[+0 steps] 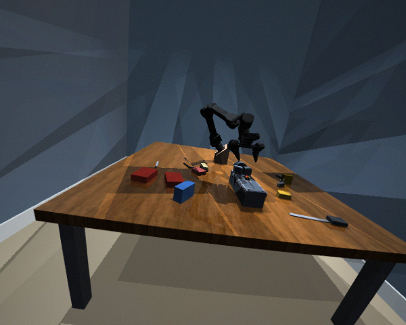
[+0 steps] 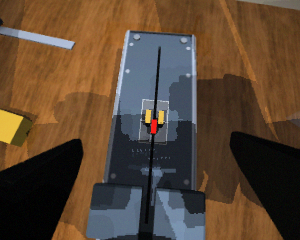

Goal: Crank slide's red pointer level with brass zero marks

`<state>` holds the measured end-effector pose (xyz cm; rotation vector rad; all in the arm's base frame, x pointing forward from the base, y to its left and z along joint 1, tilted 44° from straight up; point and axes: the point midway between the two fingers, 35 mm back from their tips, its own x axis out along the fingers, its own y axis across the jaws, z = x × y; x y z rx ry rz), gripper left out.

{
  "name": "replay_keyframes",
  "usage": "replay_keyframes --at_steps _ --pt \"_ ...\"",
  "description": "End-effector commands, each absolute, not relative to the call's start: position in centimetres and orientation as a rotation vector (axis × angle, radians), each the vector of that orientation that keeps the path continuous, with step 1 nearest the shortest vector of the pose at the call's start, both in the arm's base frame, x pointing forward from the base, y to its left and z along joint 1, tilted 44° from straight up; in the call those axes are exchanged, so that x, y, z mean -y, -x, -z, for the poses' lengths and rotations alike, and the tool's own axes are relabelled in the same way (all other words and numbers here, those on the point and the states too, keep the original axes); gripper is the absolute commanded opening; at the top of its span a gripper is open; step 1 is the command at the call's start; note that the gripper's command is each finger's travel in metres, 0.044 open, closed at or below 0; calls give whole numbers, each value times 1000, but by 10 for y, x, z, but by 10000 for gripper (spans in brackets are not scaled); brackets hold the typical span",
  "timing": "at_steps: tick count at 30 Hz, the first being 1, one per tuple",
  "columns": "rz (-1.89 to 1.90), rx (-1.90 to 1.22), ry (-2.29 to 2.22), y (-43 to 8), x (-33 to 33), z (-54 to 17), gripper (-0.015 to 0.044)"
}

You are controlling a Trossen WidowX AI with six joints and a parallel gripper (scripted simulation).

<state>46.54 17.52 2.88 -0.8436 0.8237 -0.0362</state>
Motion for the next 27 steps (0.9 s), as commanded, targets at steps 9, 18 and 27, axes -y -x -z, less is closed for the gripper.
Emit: replay_keyframes --at_steps 9,18,27 --pt "55 -786 819 -439 -203 -54 440" --pt "81 -755 805 -388 -205 -46 440" --pt "103 -713 792 -338 -198 -39 440"
